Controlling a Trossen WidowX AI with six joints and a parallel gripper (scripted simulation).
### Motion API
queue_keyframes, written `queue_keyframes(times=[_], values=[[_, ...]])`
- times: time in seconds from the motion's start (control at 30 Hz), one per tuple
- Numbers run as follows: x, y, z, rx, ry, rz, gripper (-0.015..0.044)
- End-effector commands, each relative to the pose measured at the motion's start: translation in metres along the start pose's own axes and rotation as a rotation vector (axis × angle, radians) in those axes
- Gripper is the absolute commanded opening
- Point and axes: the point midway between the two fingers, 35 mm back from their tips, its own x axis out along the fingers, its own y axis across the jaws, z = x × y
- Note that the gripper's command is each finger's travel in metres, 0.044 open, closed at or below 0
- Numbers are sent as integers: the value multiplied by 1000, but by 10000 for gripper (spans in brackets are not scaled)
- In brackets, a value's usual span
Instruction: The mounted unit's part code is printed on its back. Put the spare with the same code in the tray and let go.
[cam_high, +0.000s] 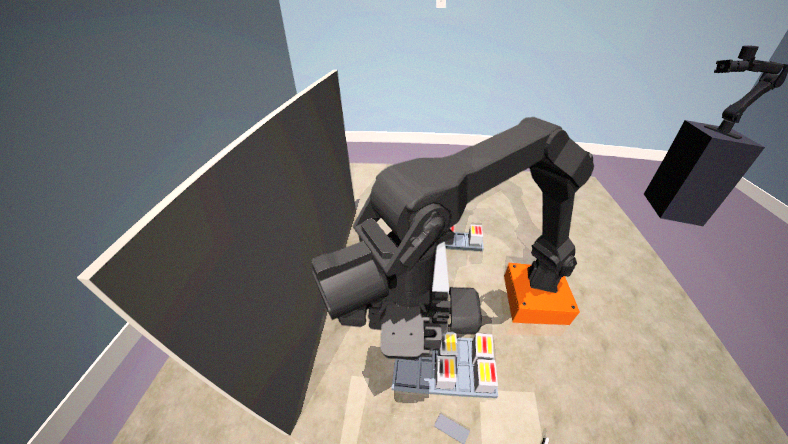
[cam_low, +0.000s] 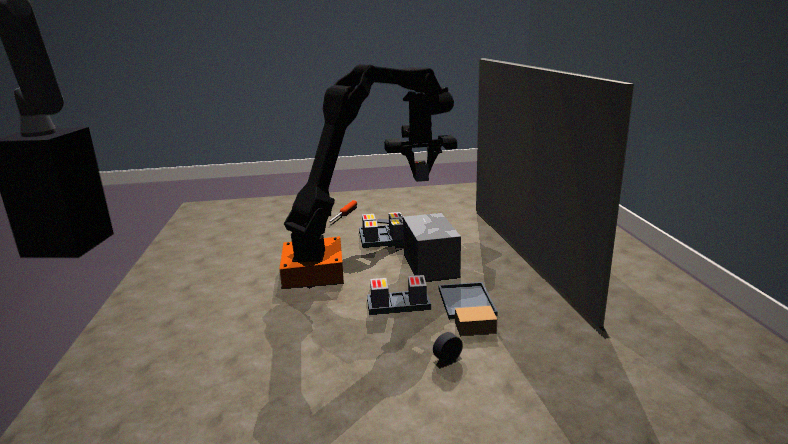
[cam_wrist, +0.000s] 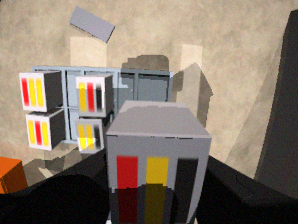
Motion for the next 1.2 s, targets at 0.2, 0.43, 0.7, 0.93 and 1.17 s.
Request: queue_keyframes(times=[0.2,0.43,0.7,0.93,1.17], values=[[-7,-17,-34,12,5,-1,0],[-8,-36,-78,43,4,-9,0],[-11,-52,-128,74,1,-24,0],[-12,-60,-174,65,7,-26,0],[-13,-61,-220,103,4,-25,0]])
